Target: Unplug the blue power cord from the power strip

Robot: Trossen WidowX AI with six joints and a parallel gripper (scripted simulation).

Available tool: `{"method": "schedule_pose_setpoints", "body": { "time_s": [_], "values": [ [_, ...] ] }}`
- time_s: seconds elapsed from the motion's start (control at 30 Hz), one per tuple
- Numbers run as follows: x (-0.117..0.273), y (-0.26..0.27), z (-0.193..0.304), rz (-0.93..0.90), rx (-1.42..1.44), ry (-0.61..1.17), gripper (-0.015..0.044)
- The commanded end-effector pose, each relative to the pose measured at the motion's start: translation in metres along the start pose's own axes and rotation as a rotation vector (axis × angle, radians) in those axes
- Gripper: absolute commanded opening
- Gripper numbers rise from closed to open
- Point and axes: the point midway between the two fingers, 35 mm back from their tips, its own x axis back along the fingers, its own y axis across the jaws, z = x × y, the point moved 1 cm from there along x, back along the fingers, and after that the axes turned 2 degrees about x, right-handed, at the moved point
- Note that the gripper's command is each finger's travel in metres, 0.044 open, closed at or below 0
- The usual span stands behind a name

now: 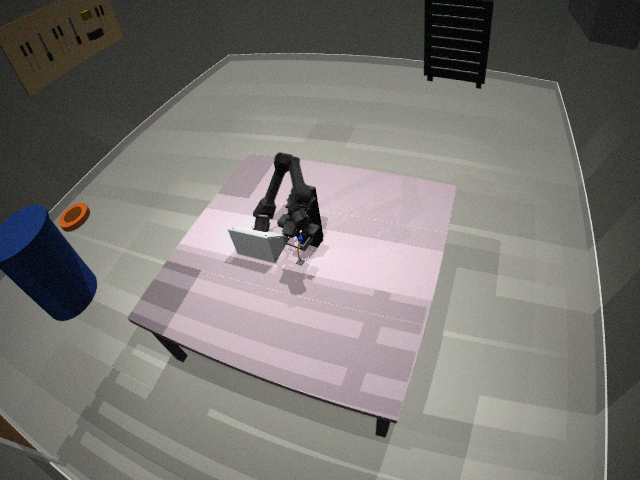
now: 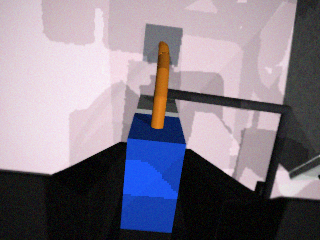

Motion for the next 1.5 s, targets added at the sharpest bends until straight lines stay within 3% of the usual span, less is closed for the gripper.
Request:
{"method": "schedule_pose_setpoints", "body": {
  "time_s": [0.0, 0.77, 1.3, 1.47],
  "values": [
    [0.002, 0.001, -0.011, -0.003, 0.000, -0.013, 0.0000],
    [0.006, -0.001, -0.048, -0.004, -0.002, -0.014, 0.0000],
    [0.006, -0.002, -0.055, -0.004, -0.003, -0.011, 0.0420],
    [0.015, -0.004, -0.100, -0.004, -0.002, -0.013, 0.0440]
  ]
}}
